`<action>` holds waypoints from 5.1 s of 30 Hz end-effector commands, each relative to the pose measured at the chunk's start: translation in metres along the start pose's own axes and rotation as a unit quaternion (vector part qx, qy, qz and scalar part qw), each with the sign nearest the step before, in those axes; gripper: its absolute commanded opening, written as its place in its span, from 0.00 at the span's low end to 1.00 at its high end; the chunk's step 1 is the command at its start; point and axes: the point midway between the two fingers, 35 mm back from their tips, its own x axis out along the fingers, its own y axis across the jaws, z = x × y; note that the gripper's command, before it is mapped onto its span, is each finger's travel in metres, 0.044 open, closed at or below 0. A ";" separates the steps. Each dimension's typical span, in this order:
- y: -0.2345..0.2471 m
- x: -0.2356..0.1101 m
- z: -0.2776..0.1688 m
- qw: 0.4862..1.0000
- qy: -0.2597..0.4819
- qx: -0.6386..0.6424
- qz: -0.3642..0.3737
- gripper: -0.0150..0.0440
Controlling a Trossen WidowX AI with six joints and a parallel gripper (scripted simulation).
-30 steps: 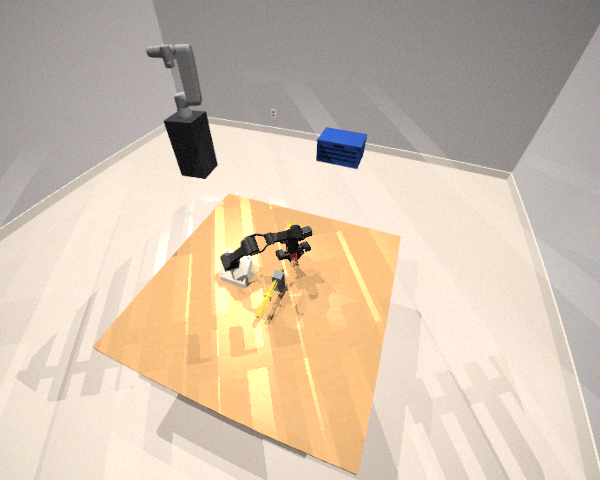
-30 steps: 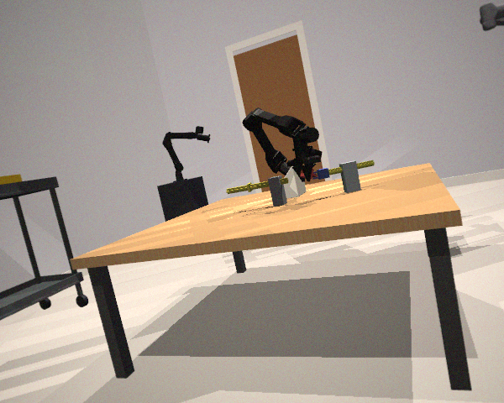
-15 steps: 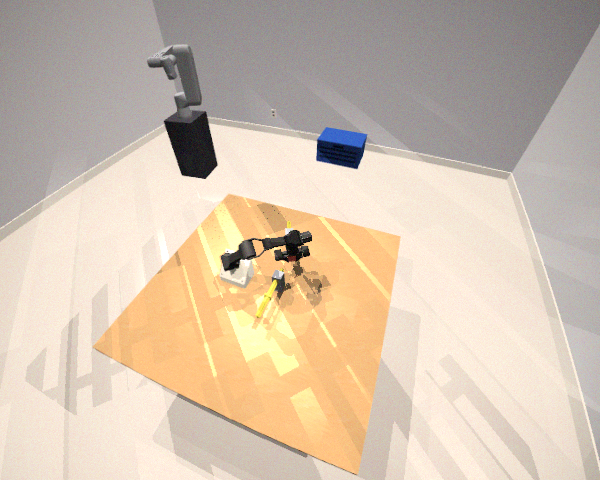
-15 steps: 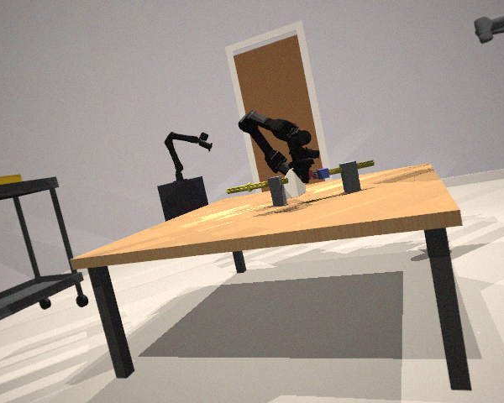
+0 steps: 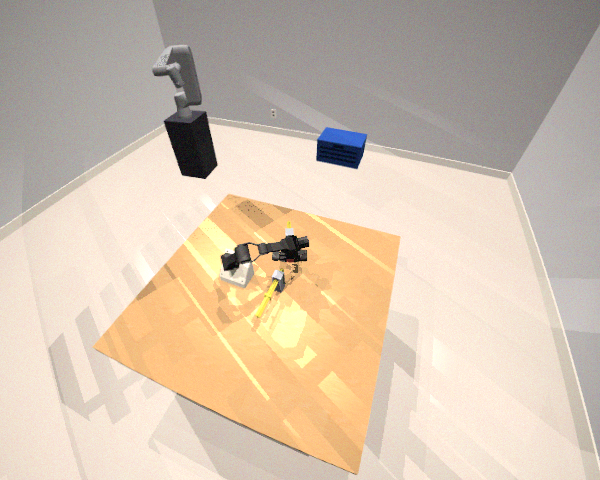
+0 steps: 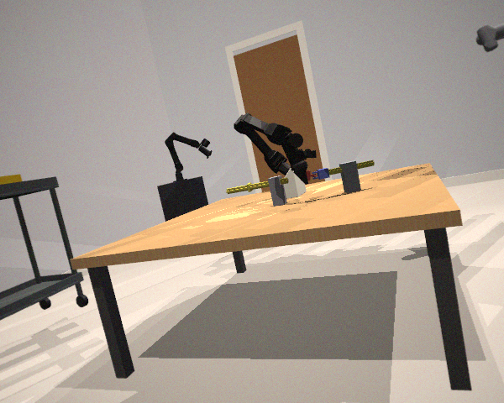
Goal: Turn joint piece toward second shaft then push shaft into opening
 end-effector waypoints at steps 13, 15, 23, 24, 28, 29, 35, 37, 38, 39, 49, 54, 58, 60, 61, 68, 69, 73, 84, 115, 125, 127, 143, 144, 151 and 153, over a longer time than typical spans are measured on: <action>0.001 0.001 0.000 1.000 -0.011 0.014 -0.005 0.25; 0.001 0.001 0.000 1.000 -0.011 0.012 -0.005 0.25; 0.001 0.001 0.000 1.000 -0.011 0.012 -0.005 0.25; 0.001 0.001 0.000 1.000 -0.011 0.012 -0.005 0.30; 0.001 0.001 0.000 1.000 -0.011 0.012 -0.005 0.48; 0.001 0.001 0.000 1.000 -0.011 0.012 -0.005 0.50; 0.001 0.001 0.000 1.000 -0.011 0.012 -0.005 0.68; 0.001 0.001 0.000 1.000 -0.011 0.012 -0.005 0.77; 0.001 0.001 0.000 1.000 -0.011 0.012 -0.005 0.81; 0.001 0.001 0.000 1.000 -0.011 0.012 -0.005 0.86; 0.001 0.001 0.000 1.000 -0.011 0.012 -0.005 1.00; 0.002 0.000 0.000 1.000 0.000 0.013 -0.001 1.00; 0.004 -0.005 0.002 0.998 0.062 0.018 0.014 1.00; 0.004 -0.008 0.003 0.995 0.095 0.020 0.017 1.00; 0.004 -0.010 0.004 0.993 0.112 0.020 0.018 1.00; 0.001 -0.026 0.010 0.976 0.216 0.019 0.006 1.00; 0.001 -0.026 0.009 0.976 0.217 0.018 0.005 1.00; 0.001 -0.026 0.009 0.976 0.219 0.018 0.003 1.00; -0.001 -0.039 0.013 0.973 0.205 0.109 -0.013 1.00; -0.005 -0.118 0.030 0.792 0.122 0.593 -0.080 1.00; -0.001 -0.145 0.033 0.682 0.094 0.720 -0.085 1.00; 0.000 -0.150 0.034 0.658 0.089 0.743 -0.085 1.00; 0.003 -0.139 -0.018 0.575 0.076 0.809 -0.092 1.00; 0.003 -0.139 -0.018 0.575 0.076 0.809 -0.092 1.00; 0.003 -0.136 -0.018 0.511 0.075 0.850 -0.106 1.00; 0.003 -0.135 -0.019 0.487 0.074 0.863 -0.112 1.00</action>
